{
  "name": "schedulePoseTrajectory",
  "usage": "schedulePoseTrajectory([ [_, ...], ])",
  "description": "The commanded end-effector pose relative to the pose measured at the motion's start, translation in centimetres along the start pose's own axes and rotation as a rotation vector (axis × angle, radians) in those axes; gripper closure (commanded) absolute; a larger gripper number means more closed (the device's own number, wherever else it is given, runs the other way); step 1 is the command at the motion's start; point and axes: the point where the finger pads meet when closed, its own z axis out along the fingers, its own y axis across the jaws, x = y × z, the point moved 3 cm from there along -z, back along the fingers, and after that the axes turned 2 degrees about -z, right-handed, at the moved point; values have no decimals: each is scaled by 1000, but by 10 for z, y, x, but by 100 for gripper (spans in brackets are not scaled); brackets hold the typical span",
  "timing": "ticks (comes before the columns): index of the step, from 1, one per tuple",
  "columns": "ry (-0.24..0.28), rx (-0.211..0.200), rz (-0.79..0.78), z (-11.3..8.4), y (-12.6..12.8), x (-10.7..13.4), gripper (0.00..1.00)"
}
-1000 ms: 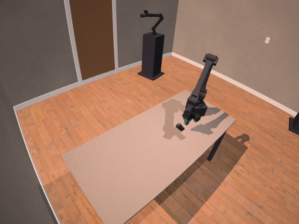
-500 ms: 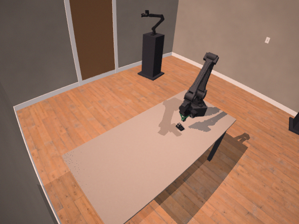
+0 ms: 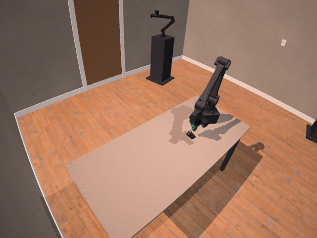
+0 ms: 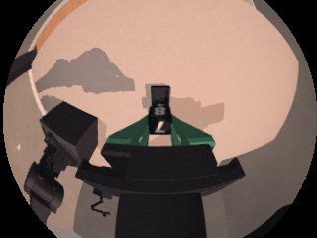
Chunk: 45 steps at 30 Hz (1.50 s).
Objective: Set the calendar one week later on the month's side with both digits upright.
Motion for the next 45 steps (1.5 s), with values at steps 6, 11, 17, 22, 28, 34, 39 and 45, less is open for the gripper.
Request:
schedulePoseTrajectory([
  [6, -5, 11, 4, 23, -3, -3, 75],
  [11, -5, 10, 1, 37, -3, -3, 75],
  [17, -6, 15, 2, 42, -5, -3, 75],
  [22, -10, 27, 0, 40, -6, -4, 75],
  [28, -8, 21, 1, 40, -5, -3, 75],
  [34, -8, 21, 1, 40, -5, -3, 75],
  [39, -8, 21, 1, 40, -5, -3, 75],
  [45, -8, 21, 1, 40, -5, -3, 75],
])
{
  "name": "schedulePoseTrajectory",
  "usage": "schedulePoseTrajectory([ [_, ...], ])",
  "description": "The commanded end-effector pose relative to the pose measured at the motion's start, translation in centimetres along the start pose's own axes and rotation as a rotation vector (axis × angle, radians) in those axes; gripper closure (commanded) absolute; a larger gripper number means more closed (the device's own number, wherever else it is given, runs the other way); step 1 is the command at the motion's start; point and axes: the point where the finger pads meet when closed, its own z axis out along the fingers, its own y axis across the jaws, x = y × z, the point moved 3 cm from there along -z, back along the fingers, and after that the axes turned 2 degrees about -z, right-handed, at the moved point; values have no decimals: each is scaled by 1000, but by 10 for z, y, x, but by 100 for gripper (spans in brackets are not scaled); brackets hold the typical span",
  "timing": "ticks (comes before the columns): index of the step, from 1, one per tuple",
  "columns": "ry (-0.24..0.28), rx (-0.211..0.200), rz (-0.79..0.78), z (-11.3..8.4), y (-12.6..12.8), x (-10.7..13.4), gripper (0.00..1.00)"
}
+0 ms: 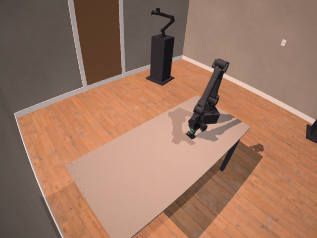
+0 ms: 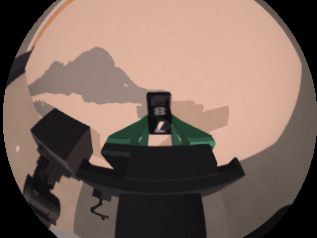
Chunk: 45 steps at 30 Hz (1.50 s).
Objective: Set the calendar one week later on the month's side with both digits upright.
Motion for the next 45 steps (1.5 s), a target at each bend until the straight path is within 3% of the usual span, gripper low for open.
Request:
schedulePoseTrajectory([
  [1, -6, 15, 2, -2, -2, -3, 75],
  [45, -12, 38, 0, -8, -6, -5, 75],
])
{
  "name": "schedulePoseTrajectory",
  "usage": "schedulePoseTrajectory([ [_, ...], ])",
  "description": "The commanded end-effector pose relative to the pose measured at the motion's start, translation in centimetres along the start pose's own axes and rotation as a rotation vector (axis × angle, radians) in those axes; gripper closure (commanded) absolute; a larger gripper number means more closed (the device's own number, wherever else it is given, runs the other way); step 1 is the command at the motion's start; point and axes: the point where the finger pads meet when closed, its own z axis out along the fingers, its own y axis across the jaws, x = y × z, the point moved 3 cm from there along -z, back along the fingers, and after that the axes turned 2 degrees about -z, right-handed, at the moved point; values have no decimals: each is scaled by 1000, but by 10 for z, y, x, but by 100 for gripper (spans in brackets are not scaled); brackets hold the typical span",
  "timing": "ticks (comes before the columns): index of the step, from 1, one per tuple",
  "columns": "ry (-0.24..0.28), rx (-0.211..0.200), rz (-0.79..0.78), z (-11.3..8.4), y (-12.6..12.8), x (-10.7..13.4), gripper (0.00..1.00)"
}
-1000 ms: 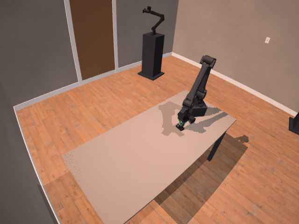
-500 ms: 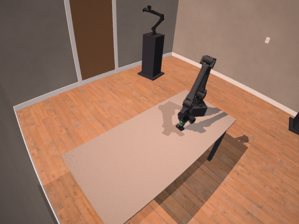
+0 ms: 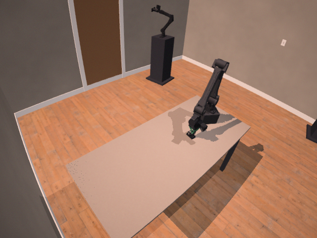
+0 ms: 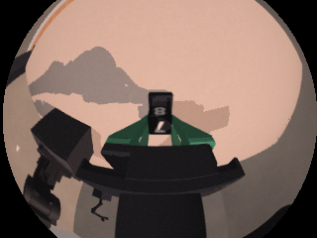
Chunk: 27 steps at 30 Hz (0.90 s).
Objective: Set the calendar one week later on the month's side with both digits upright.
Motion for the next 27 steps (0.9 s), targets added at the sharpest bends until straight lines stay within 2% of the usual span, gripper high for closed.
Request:
schedulePoseTrajectory([
  [1, -13, 42, 1, -9, -9, -5, 75],
  [27, -15, 49, 1, -11, -18, -8, 75],
])
